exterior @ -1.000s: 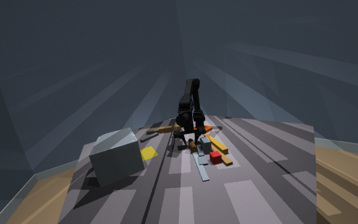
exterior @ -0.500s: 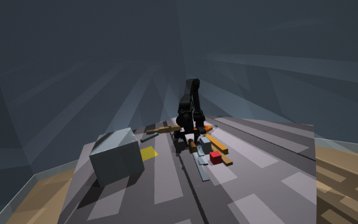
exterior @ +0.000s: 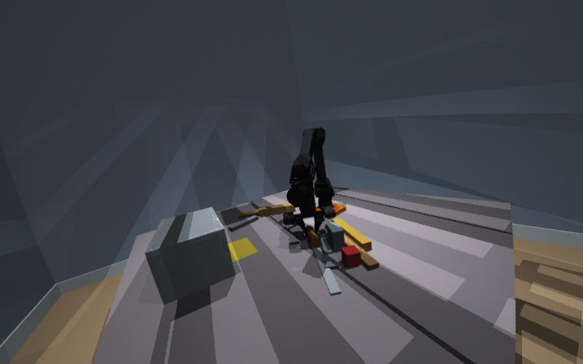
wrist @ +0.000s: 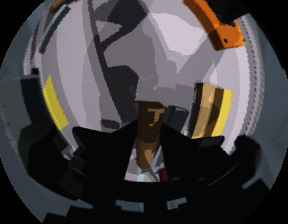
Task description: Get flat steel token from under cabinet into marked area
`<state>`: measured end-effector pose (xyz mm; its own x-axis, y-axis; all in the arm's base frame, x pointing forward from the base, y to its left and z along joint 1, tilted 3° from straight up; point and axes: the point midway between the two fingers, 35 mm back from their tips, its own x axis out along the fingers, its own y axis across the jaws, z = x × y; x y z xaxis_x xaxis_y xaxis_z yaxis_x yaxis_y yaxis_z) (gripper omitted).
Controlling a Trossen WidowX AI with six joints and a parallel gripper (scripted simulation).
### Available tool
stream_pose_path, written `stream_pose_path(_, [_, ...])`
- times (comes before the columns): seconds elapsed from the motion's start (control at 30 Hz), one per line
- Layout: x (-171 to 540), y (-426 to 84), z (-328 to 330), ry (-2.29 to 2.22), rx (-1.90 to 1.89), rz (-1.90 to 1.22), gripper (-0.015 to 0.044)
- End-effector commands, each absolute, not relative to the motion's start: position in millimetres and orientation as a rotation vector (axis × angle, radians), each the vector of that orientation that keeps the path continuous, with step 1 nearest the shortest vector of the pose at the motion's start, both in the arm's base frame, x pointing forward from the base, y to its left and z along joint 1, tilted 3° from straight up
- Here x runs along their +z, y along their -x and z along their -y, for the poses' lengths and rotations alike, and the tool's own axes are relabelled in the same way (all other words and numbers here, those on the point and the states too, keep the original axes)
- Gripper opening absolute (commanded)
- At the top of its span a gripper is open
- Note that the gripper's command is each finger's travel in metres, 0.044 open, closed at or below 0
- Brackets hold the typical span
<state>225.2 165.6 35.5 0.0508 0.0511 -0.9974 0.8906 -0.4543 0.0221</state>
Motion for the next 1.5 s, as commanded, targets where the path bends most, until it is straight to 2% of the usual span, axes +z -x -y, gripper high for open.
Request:
stream_pose_path(0.0, [36,-226,-165,-1.617,-1.484,-0.961,0.0057])
stream_pose_path(0.07, [36,-226,-165,-1.617,-1.484,-0.961,0.0004])
stream_pose_path(0.37, [36,-226,-165,-1.604,-1.473,-0.973,0.0])
stream_pose_path(0.6, [36,-225,-165,-1.611,-1.483,-0.969,0.0184])
stream_pose_path(0.63, [36,-225,-165,-1.611,-1.483,-0.969,0.02])
stream_pose_path(0.77, [36,-225,-165,-1.611,-1.483,-0.969,0.02])
stream_pose_path(0.87, [36,-225,-165,-1.604,-1.486,-0.975,0.027])
stream_pose_path(1.2, [38,-226,-165,-1.607,-1.489,-0.972,0.027])
stream_pose_path(1.47, [66,-224,-163,-1.608,-1.49,-0.972,0.027])
